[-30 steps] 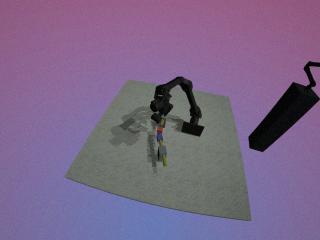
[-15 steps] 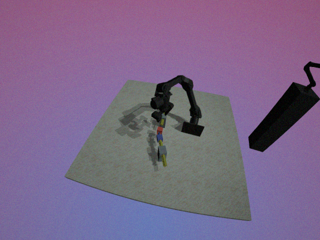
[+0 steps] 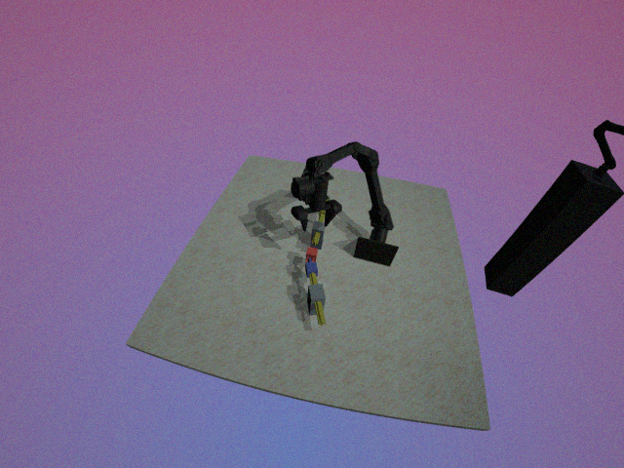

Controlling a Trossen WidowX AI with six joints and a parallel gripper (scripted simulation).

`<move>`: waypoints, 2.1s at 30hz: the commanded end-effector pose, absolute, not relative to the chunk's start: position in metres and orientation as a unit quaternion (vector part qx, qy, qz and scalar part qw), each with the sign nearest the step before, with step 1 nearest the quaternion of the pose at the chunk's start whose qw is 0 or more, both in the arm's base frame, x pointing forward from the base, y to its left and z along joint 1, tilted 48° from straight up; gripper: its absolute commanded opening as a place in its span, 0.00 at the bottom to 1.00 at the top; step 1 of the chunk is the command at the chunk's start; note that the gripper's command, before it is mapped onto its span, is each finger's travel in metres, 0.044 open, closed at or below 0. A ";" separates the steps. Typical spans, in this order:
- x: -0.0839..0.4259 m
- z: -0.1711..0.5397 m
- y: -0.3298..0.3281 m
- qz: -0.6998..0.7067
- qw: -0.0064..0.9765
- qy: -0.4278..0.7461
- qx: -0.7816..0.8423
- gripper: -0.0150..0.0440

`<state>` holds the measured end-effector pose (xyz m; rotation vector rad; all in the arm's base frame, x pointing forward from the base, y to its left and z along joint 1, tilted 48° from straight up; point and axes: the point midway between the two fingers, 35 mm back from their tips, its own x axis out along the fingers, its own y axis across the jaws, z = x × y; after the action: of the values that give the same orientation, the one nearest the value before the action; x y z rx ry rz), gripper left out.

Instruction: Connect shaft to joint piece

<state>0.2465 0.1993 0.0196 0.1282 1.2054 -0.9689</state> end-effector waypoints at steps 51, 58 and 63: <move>0.281 0.206 -0.018 -0.428 0.710 0.553 0.086 1.00; 0.282 0.202 -0.021 -0.448 0.707 0.539 0.095 1.00; 0.285 0.190 -0.031 -0.510 0.697 0.488 0.124 1.00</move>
<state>0.2834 -0.0255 0.1979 0.2535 1.1375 -1.0654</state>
